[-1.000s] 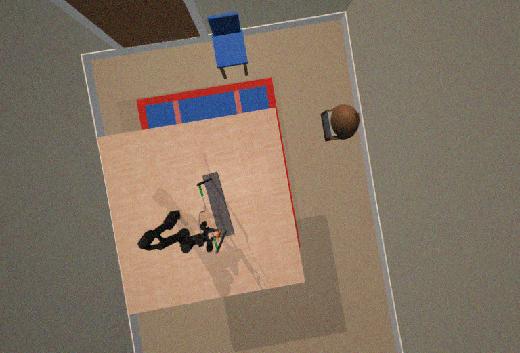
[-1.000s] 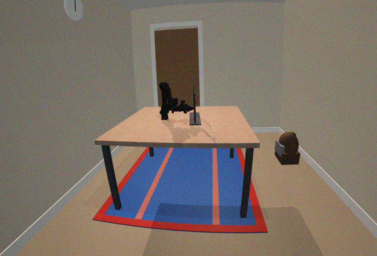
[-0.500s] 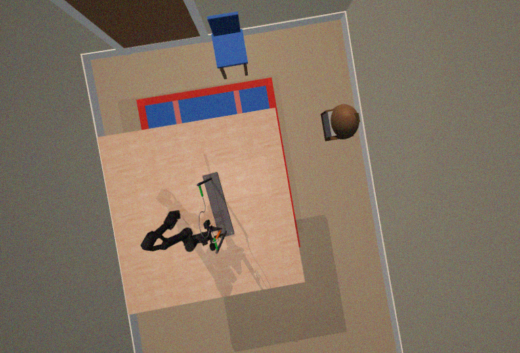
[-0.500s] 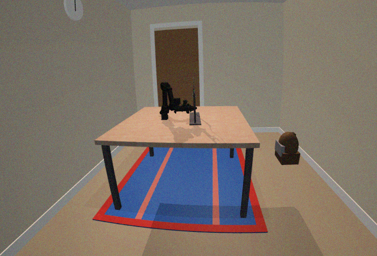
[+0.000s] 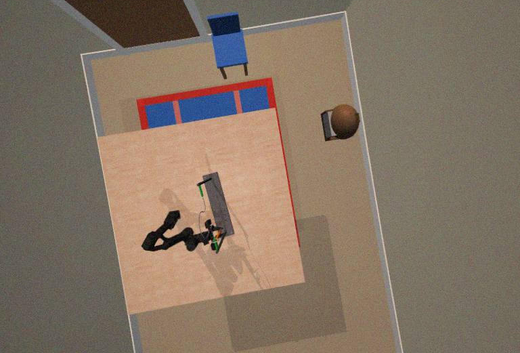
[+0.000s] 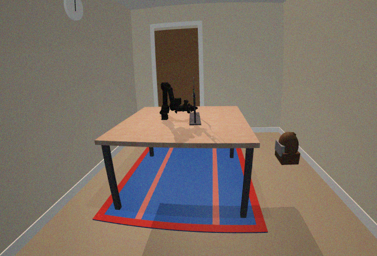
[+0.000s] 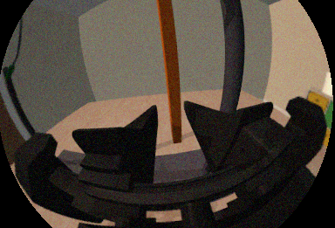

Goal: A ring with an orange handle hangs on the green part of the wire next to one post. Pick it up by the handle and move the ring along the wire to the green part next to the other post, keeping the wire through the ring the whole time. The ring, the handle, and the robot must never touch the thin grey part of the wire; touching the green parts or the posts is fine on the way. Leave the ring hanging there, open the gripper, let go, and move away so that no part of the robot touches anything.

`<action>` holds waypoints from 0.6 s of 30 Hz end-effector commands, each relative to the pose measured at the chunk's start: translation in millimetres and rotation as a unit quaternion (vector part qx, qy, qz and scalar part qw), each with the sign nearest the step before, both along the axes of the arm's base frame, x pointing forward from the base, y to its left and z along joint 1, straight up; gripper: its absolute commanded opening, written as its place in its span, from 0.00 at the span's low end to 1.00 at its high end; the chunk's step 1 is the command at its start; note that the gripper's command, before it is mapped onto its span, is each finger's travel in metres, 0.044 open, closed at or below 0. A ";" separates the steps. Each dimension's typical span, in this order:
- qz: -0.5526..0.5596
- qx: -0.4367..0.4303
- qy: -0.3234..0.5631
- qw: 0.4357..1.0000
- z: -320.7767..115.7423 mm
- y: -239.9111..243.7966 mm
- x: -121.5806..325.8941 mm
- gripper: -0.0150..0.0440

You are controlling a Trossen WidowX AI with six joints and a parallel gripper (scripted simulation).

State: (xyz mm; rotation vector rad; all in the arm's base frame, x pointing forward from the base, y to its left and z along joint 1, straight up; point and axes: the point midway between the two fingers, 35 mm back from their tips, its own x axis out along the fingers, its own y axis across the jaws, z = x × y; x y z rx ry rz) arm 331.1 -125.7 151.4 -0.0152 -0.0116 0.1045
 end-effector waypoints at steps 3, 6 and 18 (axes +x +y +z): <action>-0.002 0.002 -0.001 1.000 0.6 -0.8 0.4 0.53; -0.002 0.002 -0.001 1.000 0.6 -0.8 0.4 0.53; 0.000 0.000 0.000 1.000 0.0 0.0 0.1 0.15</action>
